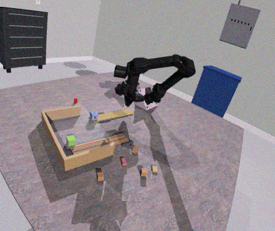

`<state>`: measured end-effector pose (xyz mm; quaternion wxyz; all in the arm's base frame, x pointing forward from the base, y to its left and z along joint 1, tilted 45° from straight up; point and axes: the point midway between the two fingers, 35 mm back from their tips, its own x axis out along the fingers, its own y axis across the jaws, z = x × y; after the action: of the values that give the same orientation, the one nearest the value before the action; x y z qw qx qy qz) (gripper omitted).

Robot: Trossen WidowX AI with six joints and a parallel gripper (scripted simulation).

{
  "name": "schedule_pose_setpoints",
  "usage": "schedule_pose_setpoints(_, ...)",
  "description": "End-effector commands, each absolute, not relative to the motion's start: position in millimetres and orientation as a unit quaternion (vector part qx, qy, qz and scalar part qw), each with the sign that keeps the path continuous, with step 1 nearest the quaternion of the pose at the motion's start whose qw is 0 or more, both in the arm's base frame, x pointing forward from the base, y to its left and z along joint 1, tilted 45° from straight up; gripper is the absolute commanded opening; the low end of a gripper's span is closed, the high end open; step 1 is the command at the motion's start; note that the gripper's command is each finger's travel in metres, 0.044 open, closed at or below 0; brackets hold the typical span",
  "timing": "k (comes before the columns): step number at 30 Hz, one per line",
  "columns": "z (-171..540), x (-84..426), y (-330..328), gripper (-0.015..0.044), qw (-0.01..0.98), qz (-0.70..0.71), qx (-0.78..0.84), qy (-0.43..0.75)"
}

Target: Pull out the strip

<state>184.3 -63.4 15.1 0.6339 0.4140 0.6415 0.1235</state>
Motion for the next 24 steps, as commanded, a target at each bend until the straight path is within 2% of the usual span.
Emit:
schedule_pose_setpoints(1,15,200,-69,0.0158,0.608,0.086,0.450,0.648)
schedule_pose_setpoints(12,14,232,-85,0.0440,0.609,0.087,0.450,0.648)
schedule_pose_setpoints(24,13,267,-101,0.0440,0.610,0.087,0.450,0.647)
